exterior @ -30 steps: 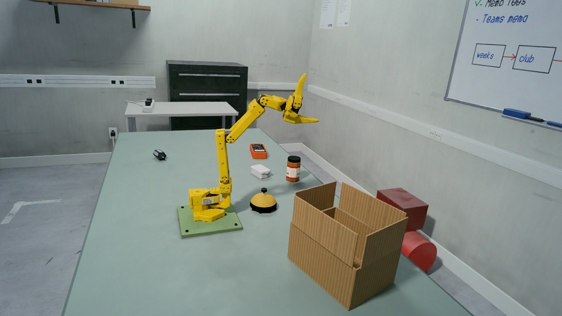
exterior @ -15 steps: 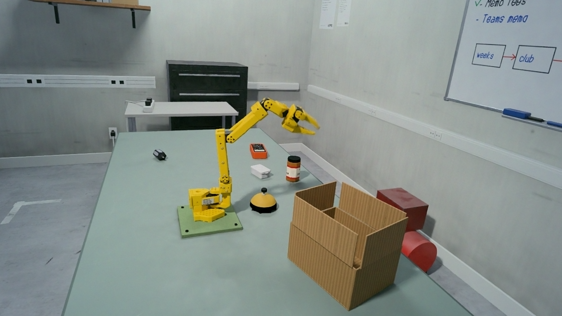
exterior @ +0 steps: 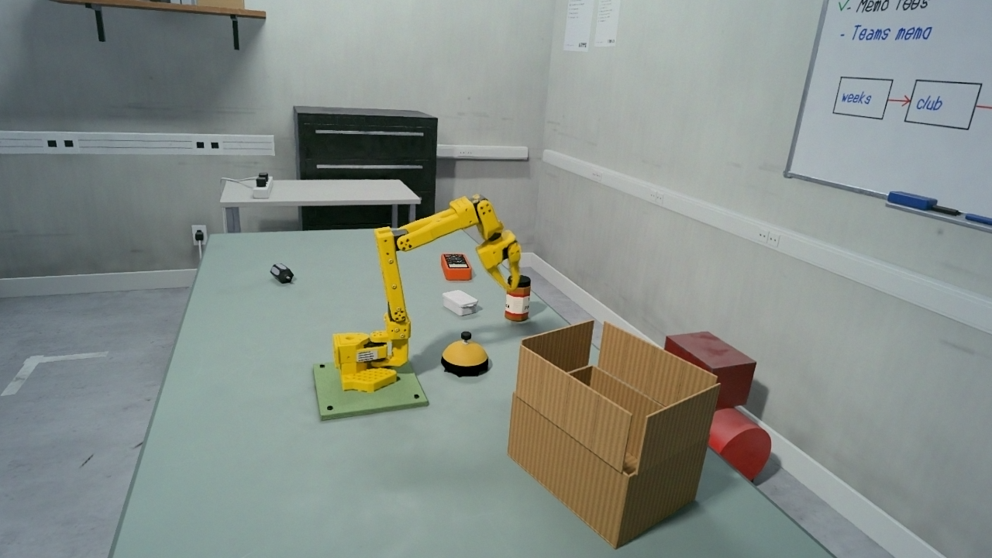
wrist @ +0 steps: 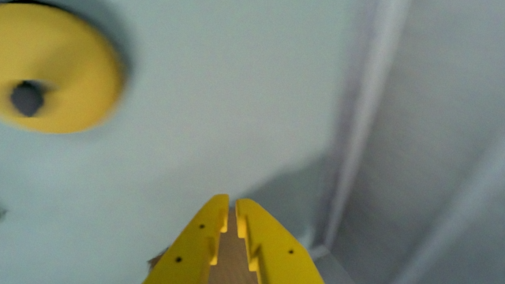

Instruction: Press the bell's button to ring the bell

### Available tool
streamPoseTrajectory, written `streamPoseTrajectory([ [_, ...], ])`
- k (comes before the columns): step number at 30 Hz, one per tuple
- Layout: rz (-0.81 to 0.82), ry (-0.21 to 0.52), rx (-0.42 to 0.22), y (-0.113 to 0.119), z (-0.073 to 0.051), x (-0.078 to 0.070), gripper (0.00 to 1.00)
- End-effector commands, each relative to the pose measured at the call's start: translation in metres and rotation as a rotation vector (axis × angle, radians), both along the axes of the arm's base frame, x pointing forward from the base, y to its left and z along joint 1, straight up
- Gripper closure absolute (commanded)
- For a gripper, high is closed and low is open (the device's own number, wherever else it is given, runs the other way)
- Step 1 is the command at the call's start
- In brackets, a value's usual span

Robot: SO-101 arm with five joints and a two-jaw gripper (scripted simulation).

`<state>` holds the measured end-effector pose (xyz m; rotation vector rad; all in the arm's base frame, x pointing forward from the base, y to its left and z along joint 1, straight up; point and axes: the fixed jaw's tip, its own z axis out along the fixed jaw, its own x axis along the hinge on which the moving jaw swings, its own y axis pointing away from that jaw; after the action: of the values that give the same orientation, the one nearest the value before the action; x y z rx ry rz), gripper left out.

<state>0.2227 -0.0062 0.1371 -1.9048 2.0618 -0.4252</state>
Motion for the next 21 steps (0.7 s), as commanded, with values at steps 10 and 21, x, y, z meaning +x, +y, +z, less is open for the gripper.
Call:
streamPoseTrajectory([
  [10, 0.143, 0.367, -0.018, 0.018, -0.043, -0.06, 1.0],
  [21, 0.157, 0.407, -0.021, 0.019, -0.046, -0.067, 1.0],
])
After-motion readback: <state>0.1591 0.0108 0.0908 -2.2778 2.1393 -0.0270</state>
